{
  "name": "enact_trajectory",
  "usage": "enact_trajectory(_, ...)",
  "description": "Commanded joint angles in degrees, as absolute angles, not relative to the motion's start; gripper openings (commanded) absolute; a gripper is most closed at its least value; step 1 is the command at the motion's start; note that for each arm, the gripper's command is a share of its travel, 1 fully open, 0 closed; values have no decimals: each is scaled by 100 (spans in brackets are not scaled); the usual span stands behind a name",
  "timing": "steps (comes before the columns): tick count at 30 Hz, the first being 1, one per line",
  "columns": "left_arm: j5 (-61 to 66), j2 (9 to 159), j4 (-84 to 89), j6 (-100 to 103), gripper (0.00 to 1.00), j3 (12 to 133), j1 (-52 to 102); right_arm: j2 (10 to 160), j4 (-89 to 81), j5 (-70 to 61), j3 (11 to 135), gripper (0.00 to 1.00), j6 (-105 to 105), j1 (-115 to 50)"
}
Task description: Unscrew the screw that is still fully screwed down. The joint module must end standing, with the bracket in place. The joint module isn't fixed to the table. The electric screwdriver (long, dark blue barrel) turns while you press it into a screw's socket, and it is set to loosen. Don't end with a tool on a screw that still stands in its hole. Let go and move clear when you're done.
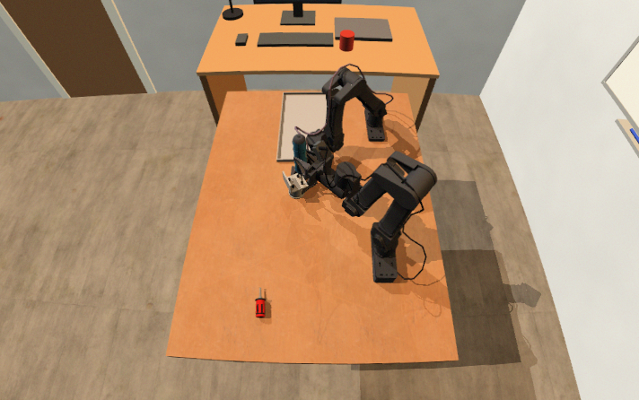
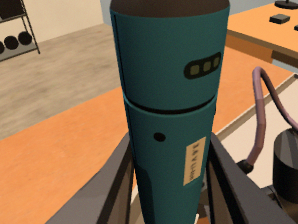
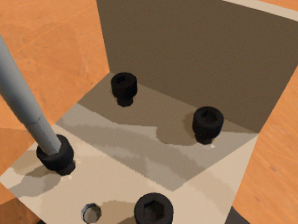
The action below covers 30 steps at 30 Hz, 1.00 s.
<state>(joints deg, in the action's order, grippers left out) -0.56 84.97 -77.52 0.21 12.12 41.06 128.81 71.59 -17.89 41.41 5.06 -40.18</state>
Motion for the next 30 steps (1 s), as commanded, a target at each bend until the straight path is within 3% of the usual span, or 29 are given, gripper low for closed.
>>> enact_trajectory(1, -25, 8240, -8228, 64, 42, 1421, 4056, 12944, 7046, -1830, 4047, 59, 462, -4051)
enact_trajectory(30, -17, 8182, -8235, 70, 42, 1452, 4044, 12944, 7046, -1830, 4047, 59, 462, -4051)
